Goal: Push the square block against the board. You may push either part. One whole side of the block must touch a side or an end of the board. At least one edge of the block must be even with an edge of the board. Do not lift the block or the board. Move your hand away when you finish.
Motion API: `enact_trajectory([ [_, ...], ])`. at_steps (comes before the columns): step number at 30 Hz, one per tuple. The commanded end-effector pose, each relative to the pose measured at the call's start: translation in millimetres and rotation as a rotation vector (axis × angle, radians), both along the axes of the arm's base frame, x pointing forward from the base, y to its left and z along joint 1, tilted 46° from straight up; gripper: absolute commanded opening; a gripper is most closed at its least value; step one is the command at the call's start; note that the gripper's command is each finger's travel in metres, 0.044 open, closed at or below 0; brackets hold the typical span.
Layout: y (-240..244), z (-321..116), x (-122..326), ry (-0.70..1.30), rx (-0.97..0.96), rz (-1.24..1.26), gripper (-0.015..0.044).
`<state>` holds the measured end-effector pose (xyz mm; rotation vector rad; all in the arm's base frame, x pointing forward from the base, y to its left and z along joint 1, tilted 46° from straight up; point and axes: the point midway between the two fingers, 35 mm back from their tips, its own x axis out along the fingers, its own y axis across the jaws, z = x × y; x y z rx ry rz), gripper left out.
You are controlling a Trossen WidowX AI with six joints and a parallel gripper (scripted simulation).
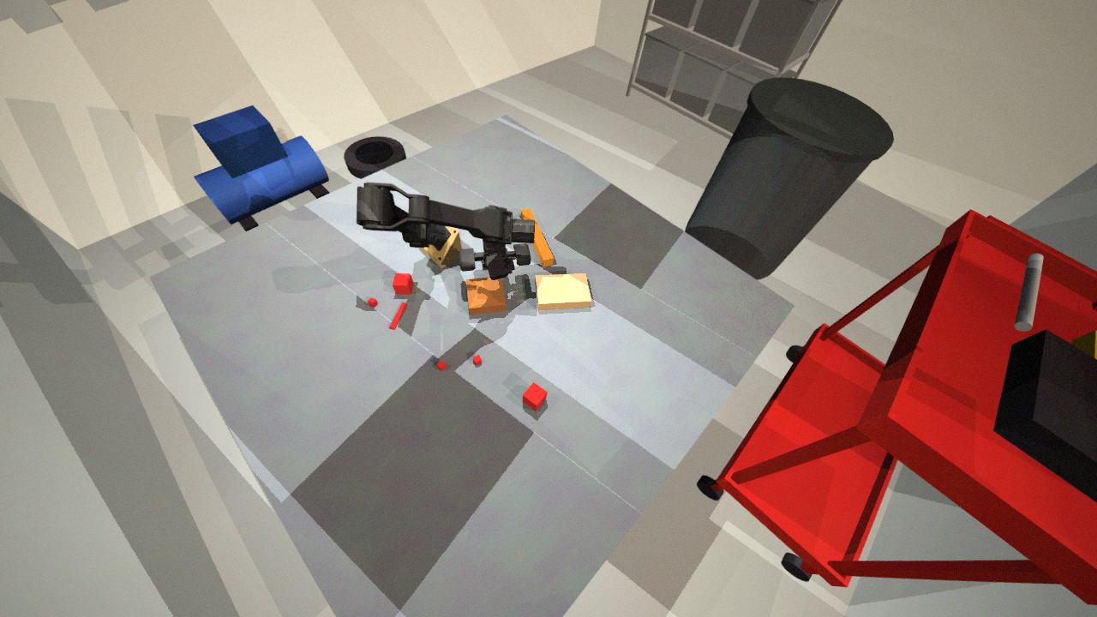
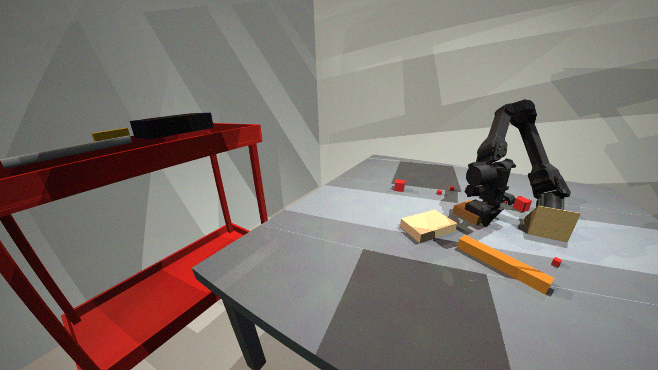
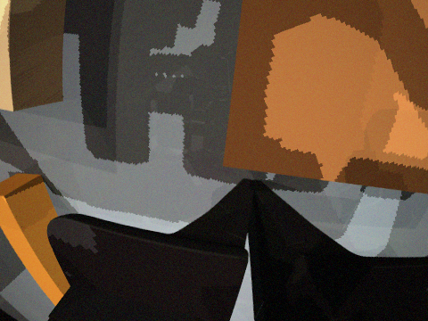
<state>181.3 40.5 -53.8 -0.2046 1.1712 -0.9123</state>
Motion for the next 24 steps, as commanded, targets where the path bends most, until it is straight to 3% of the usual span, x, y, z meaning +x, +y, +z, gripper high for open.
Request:
enact_trajectory([
  [1, 0.3, 1.3, 4.1, -0.004, 0.001, 0.002, 0.0000],
  [24, -2.6, 6.6, 17.0, -0.004, 0.003, 0.003, 0.0000],
])
